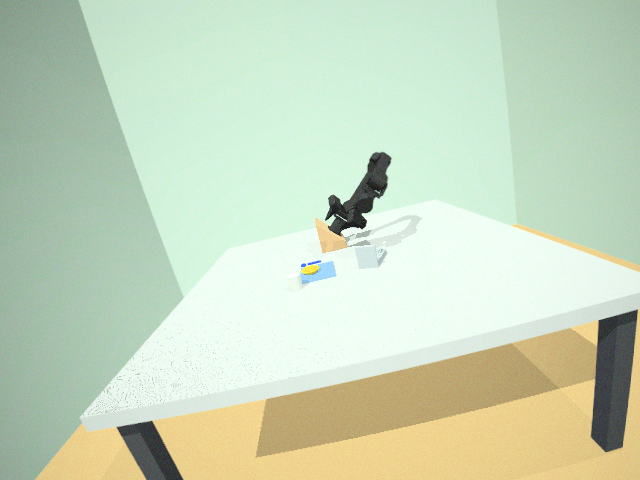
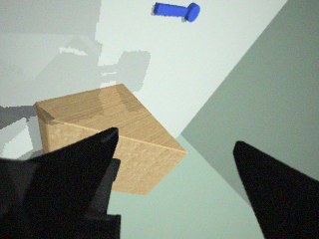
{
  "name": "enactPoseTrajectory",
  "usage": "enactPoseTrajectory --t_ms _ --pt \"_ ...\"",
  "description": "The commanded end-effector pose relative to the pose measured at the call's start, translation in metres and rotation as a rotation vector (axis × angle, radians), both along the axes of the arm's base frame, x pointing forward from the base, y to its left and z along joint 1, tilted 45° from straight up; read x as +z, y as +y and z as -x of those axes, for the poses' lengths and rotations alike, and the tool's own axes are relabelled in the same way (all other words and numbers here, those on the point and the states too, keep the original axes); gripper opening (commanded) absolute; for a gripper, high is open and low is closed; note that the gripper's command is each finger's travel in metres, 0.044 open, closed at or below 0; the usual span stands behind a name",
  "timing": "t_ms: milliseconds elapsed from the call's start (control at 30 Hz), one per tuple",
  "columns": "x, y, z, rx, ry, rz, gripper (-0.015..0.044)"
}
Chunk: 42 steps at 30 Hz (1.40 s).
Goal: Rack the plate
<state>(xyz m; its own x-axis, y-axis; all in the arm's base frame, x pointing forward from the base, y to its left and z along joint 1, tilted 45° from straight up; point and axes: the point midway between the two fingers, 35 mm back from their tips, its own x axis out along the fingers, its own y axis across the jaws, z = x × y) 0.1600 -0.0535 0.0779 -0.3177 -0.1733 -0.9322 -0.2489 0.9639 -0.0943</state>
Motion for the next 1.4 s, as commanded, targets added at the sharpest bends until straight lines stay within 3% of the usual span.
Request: enactPoseTrajectory --t_ms 0,333,667,1167,1367 --pt "0.000 0.000 0.000 -0.002 0.000 -0.002 0.0400" --pt "-0.001 -0.026 -0.035 -0.138 -0.003 -0.164 0.0400" --pt "-0.009 -0.062 -0.080 -0.242 -0.027 -0.454 0.0400" --pt "-0.045 -0.153 -0.122 -0.413 -0.258 -0.839 0.0400" --pt "-0.049 -0.164 -0.124 -0.430 -0.292 -0.870 0.0400"
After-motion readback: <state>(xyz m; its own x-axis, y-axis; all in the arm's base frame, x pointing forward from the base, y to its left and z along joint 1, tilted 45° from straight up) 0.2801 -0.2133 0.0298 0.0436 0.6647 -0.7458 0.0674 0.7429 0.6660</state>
